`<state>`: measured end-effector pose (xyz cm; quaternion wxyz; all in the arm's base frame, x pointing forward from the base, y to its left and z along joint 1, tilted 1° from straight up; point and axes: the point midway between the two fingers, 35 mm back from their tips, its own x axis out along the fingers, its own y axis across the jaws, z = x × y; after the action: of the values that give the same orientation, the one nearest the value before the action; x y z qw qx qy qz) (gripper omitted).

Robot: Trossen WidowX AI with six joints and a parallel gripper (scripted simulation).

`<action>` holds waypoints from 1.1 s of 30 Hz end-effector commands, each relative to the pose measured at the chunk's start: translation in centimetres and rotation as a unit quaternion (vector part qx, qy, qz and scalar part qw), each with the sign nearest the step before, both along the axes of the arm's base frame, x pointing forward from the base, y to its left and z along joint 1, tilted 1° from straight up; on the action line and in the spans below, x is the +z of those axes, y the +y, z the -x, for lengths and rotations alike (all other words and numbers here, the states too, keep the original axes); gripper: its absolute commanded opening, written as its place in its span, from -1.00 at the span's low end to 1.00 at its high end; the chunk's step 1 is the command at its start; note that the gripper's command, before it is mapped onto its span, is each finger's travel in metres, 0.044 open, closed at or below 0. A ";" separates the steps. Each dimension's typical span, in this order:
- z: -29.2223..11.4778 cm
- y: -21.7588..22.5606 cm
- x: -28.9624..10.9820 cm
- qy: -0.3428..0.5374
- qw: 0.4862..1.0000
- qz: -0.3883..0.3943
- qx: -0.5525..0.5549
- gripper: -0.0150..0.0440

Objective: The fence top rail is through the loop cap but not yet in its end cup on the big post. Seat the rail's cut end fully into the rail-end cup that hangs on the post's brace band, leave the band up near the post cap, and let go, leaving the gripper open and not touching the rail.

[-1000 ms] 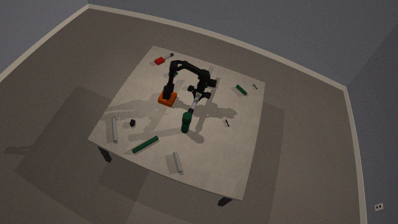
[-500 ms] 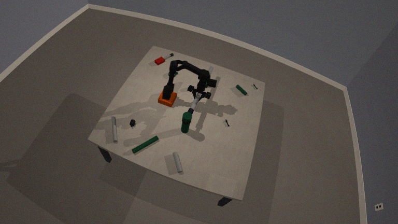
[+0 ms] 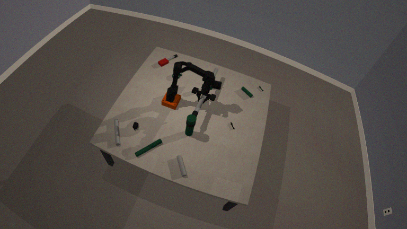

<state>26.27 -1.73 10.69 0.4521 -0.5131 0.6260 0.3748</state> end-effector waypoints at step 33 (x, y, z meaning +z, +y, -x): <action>0.1 -0.5 0.1 0.000 1.000 -0.003 0.000 -0.49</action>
<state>26.26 -1.75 10.64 0.4559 -0.5101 0.6230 0.3792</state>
